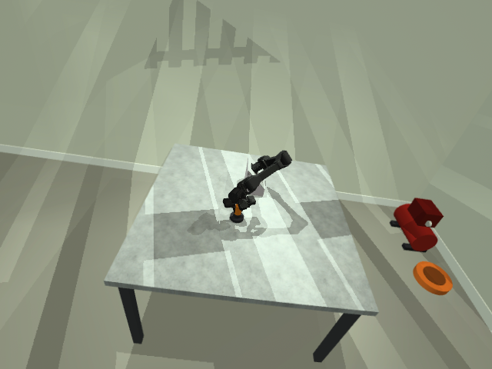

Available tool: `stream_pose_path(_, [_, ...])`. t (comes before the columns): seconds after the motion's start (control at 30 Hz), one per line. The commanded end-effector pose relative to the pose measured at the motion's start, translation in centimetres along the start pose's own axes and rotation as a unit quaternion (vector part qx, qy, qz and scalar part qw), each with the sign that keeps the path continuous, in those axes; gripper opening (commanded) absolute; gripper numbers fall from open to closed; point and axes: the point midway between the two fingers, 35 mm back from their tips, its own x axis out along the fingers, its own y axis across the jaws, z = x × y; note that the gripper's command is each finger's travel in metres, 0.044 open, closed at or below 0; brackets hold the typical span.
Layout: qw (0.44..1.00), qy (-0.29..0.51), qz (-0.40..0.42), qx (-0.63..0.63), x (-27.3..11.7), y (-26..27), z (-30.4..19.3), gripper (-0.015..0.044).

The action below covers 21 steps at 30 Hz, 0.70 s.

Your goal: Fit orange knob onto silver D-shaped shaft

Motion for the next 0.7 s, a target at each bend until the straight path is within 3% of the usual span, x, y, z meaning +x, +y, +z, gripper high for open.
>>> stream_pose_path(0.0, [1.0,0.001,-0.001,0.002,0.0,0.0,0.0,0.0184])
stream_pose_path(0.33, [1.0,0.001,-0.001,0.002,0.0,0.0,0.0,0.044])
stream_pose_path(0.53, [1.0,0.001,-0.001,0.002,-0.3,-0.1,0.0,0.044])
stream_pose_path(0.67, [1.0,0.001,-0.004,0.001,-6.9,-0.3,0.2,0.044])
